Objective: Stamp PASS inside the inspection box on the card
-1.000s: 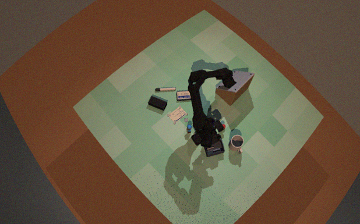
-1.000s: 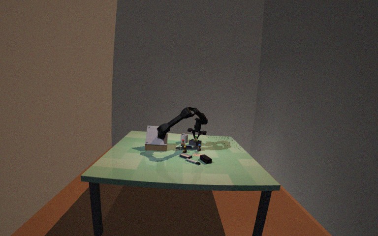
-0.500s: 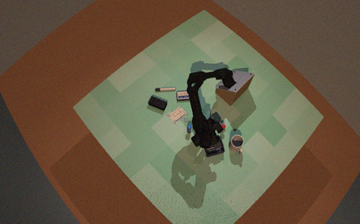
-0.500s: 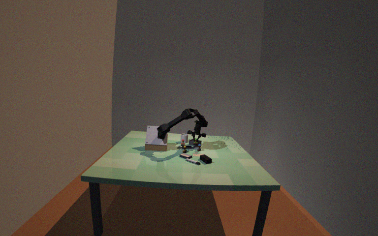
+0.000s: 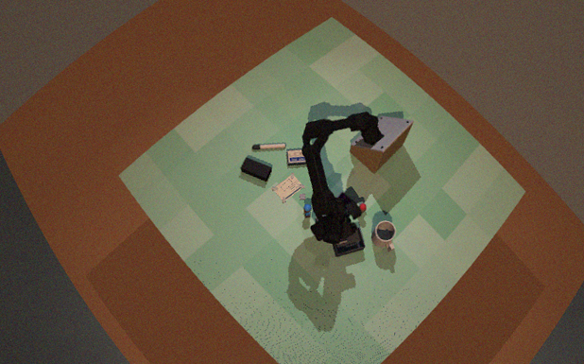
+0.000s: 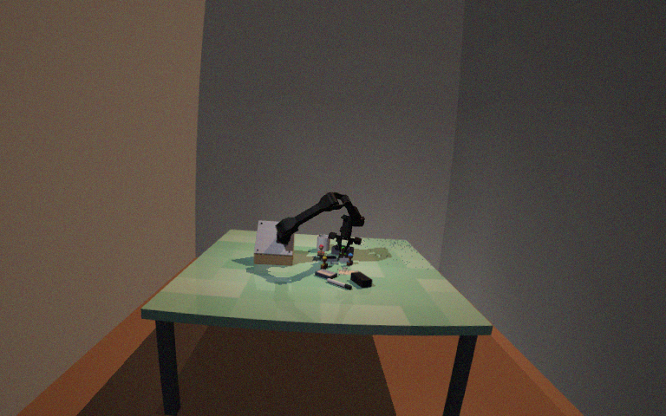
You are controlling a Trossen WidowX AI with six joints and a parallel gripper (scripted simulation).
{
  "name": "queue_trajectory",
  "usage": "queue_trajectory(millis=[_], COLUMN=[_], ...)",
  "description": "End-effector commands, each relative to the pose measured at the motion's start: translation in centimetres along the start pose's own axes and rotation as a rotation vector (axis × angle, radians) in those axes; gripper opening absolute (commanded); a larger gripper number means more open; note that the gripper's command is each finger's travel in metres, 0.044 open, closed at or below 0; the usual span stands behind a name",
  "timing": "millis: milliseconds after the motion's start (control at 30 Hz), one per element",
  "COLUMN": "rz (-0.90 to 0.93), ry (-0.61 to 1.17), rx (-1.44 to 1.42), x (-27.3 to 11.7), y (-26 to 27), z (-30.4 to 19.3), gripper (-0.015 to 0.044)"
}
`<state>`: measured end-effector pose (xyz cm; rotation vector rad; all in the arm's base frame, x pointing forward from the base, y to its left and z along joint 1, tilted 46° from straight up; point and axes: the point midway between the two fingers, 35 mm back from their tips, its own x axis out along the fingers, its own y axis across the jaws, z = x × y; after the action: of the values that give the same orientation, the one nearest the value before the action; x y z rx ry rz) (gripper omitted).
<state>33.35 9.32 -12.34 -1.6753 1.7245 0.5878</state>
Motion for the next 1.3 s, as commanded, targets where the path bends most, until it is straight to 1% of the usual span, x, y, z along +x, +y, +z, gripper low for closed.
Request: queue_trajectory(millis=[0, 200, 233, 333, 367, 533, 600, 1267], rz=[-0.001, -0.001, -0.001, -0.001, -0.001, 0.0, 0.0, 0.0], ry=[-0.001, -0.001, -0.001, -0.001, -0.002, -0.003, -0.001, 0.0], rx=[0.0, 0.0, 0.0, 0.0, 0.0, -0.004, -0.004, -0.005], x=[-0.1, -0.1, -0.1, -0.3, -1.1, -9.3, -11.4, -11.8], y=[0.0, 0.0, 0.0, 0.0, -0.1, 0.7, 1.1, 1.2], z=[0.0, 0.0, 0.0, 0.1, 0.1, 0.3, 0.2, 0.1], gripper=[0.0079, 0.0236, 0.0252, 0.0252, 0.0252, 0.0252, 0.0252, 0.0252])
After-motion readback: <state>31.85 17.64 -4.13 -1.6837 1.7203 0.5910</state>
